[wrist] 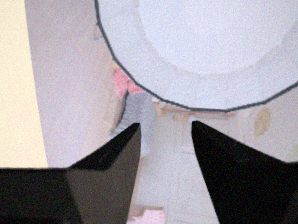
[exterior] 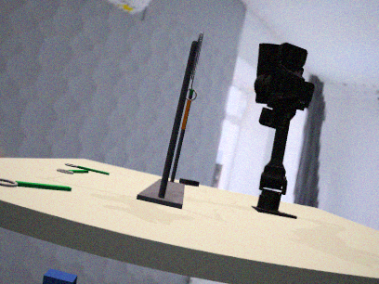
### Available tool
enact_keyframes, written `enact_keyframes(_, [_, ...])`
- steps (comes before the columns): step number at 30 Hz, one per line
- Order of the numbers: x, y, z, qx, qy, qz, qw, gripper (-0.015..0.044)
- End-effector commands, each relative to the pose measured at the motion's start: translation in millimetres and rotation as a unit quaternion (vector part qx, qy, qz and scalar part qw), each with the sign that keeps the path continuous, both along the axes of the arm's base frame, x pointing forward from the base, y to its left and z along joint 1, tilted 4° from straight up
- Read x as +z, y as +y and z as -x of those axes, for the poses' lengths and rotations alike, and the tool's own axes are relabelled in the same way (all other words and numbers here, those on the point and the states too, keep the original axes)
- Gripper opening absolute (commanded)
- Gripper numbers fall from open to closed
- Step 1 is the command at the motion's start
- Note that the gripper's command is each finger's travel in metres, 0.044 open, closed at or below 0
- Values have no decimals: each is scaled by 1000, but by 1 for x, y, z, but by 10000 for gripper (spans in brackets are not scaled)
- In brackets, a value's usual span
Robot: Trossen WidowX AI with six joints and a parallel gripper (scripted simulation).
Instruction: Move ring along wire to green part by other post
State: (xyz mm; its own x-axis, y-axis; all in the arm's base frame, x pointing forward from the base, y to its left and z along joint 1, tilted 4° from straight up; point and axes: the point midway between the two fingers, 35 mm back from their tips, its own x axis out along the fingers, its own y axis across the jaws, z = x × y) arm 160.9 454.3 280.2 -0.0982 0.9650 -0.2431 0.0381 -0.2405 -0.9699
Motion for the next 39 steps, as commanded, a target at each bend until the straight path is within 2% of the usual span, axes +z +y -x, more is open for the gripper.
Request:
enact_keyframes(1, [4,-28,-31,-56,37,-2,998,160])
enact_keyframes(12, [20,-115,-98,-201,130,-32,970,160])
enact_keyframes(24, [29,-215,-140,-345,222,-91,907,160])
enact_keyframes(28, [21,-223,-144,-373,263,-101,884,160])
enact_keyframes(39, [6,-318,-191,-453,326,-168,813,160])
